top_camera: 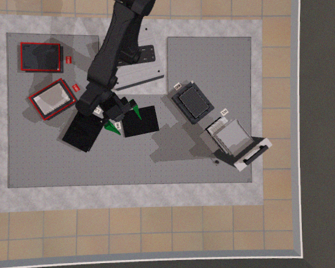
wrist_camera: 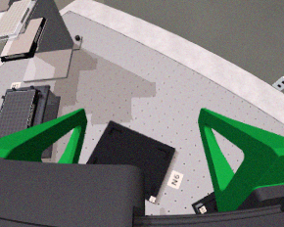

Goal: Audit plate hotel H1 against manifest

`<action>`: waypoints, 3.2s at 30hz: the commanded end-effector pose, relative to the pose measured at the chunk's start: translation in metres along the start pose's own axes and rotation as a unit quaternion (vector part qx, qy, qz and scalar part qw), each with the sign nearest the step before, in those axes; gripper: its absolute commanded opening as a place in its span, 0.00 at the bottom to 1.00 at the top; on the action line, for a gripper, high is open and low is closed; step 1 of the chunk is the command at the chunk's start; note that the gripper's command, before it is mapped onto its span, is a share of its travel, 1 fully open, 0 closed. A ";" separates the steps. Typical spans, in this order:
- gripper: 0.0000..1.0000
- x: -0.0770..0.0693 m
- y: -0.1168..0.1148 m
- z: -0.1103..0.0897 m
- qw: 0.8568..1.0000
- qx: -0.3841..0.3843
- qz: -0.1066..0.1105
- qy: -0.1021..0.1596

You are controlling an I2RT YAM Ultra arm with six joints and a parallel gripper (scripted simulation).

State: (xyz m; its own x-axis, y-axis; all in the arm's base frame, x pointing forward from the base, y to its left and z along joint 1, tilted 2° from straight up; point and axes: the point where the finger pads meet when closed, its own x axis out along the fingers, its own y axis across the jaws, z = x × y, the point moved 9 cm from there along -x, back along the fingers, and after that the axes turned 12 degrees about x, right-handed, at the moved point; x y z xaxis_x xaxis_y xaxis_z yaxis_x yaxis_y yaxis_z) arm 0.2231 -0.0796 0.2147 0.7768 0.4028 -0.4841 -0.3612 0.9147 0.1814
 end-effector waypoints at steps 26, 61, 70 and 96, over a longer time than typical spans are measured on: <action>1.00 0.004 -0.006 -0.012 1.000 -0.022 0.017 -0.010; 1.00 -0.005 -0.003 0.001 1.000 -0.022 0.017 -0.010; 1.00 -0.004 0.003 0.005 1.000 -0.022 0.017 -0.010; 1.00 0.030 0.072 0.010 1.000 -0.021 0.018 -0.011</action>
State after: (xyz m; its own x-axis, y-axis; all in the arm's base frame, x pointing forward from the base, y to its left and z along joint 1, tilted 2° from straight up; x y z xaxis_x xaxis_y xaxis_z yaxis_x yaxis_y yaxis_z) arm 0.2233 -0.0046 0.2132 0.7452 0.4608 -0.4820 -0.4351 0.8838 0.1722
